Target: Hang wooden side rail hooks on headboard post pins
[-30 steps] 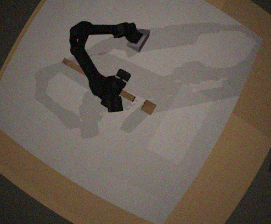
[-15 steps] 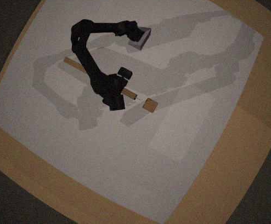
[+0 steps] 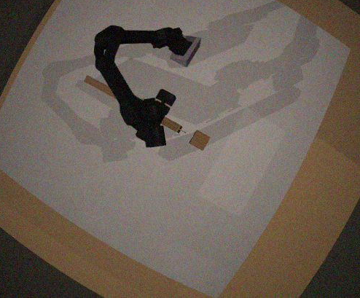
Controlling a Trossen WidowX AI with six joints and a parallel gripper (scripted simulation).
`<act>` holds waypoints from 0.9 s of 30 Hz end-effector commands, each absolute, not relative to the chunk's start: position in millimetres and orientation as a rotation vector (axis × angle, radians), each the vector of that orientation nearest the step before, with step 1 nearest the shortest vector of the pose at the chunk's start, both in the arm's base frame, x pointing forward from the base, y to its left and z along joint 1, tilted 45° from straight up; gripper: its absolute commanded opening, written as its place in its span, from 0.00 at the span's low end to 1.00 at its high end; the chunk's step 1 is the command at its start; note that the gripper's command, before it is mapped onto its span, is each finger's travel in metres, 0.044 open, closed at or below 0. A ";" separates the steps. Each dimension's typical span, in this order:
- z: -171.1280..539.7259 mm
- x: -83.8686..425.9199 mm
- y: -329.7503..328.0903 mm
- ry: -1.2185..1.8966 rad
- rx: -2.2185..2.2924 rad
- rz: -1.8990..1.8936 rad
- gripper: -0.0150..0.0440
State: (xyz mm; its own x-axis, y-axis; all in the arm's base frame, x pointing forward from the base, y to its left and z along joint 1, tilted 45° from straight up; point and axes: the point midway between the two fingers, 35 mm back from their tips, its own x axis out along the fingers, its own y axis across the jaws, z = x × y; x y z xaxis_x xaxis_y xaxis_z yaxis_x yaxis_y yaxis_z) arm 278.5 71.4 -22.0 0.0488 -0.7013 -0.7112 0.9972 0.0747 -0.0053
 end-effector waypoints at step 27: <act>-17.0 279.4 78.7 0.634 0.589 -1.401 0.25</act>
